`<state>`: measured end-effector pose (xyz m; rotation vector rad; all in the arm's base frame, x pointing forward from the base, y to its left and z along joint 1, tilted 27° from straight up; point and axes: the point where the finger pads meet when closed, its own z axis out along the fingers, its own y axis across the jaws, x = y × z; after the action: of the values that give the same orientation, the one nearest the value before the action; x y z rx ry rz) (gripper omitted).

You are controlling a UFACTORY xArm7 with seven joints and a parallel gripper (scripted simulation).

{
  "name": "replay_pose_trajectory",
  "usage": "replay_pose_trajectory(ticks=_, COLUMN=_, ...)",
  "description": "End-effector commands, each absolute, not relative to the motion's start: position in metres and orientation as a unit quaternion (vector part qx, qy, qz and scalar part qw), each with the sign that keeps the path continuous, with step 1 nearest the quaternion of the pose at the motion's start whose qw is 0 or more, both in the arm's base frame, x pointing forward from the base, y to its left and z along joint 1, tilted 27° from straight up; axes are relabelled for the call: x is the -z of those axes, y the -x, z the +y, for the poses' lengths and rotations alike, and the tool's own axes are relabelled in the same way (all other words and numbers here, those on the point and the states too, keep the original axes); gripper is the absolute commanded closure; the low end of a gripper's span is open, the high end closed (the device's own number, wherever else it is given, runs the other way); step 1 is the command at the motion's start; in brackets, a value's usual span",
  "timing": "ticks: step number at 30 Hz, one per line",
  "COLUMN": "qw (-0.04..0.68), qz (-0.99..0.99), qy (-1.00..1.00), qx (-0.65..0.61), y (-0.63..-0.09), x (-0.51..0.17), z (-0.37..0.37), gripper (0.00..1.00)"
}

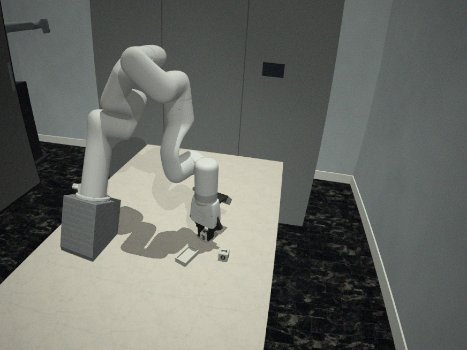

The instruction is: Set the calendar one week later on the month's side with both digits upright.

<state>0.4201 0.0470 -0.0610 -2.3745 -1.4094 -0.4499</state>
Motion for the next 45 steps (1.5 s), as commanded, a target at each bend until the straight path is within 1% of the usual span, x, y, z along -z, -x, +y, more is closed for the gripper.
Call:
replay_pose_trajectory(ticks=1, qw=0.170, qz=-0.496, qy=0.837, qx=0.159, y=-0.4219, x=0.0605, z=0.0455, gripper=0.71)
replay_pose_trajectory(ticks=45, qw=0.170, qz=-0.496, qy=0.837, qx=0.159, y=-0.4223, x=0.0642, z=0.0473, gripper=0.71)
